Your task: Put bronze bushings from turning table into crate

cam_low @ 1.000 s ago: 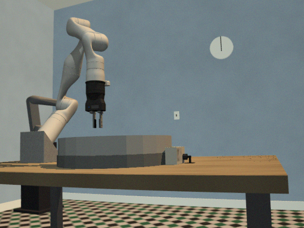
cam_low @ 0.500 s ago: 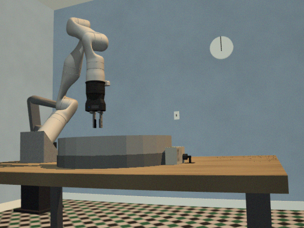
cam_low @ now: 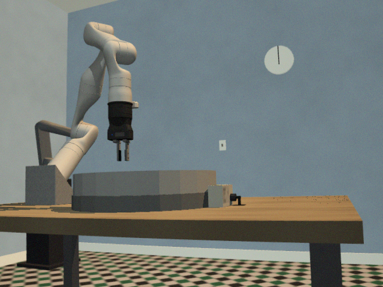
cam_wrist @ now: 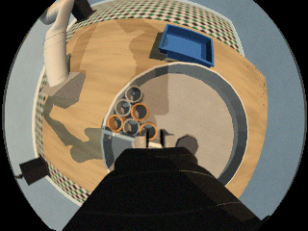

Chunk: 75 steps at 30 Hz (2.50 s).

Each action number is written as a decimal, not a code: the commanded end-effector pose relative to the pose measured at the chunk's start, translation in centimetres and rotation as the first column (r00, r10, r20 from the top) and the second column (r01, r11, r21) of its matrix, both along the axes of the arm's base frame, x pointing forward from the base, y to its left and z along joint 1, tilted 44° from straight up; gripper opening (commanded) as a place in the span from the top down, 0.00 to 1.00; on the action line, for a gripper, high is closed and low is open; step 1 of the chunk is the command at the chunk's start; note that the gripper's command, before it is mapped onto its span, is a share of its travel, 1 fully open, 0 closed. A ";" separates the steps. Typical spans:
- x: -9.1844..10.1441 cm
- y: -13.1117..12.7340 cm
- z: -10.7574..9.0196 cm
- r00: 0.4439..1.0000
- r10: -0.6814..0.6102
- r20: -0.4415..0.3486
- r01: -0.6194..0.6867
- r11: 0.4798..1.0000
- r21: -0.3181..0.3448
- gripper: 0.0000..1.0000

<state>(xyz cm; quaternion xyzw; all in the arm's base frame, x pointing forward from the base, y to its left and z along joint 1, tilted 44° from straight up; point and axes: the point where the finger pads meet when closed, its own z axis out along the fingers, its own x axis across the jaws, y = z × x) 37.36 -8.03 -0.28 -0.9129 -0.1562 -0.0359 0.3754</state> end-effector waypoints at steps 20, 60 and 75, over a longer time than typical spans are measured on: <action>0.0 -0.1 0.0 1.000 -0.001 0.001 0.001 1.000 -0.001 0.55; 0.0 1.0 -1.0 1.000 -0.001 0.001 0.001 1.000 -0.001 0.55; -0.1 2.0 -2.1 1.000 -0.001 0.001 0.001 1.000 -0.001 0.55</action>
